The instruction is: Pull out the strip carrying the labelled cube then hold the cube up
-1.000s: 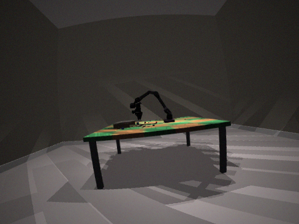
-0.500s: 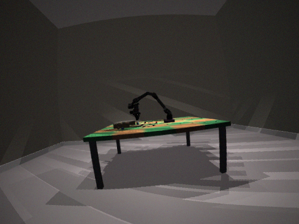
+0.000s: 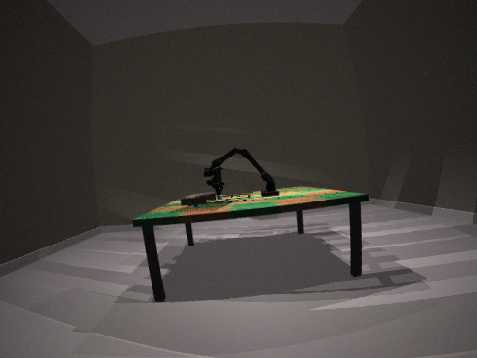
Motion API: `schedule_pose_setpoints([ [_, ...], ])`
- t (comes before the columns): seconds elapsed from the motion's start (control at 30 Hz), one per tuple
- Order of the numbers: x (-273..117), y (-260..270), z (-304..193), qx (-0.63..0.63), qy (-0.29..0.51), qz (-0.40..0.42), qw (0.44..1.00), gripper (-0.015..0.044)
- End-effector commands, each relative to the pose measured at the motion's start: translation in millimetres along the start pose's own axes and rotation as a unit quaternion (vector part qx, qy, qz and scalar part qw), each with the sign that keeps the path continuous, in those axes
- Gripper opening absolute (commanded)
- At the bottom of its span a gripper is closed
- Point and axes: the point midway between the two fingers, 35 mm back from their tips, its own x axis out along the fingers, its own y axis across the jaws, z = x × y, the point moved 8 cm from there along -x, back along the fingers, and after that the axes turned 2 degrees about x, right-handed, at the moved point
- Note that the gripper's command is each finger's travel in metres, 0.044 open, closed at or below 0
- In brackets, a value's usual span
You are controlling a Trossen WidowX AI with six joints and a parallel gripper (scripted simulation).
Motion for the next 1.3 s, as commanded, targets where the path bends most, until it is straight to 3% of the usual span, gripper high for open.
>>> schedule_pose_setpoints([
  [0.0,11,-1,-2,0.003,0.007,-0.002,1.0,0.025],
  [0.63,26,-1,-3,0.003,0.007,-0.002,1.0,0.025],
  [0.77,24,-1,-2,0.0,0.004,0.0,1.0,0.0145],
  [1.0,24,-1,-2,0.0,0.004,0.0,1.0,0.0098],
  [1.13,22,-1,-4,0.0,0.004,0.0,1.0,0.0],
  [1.27,11,-1,-17,0.001,0.006,-0.001,1.0,0.0],
])
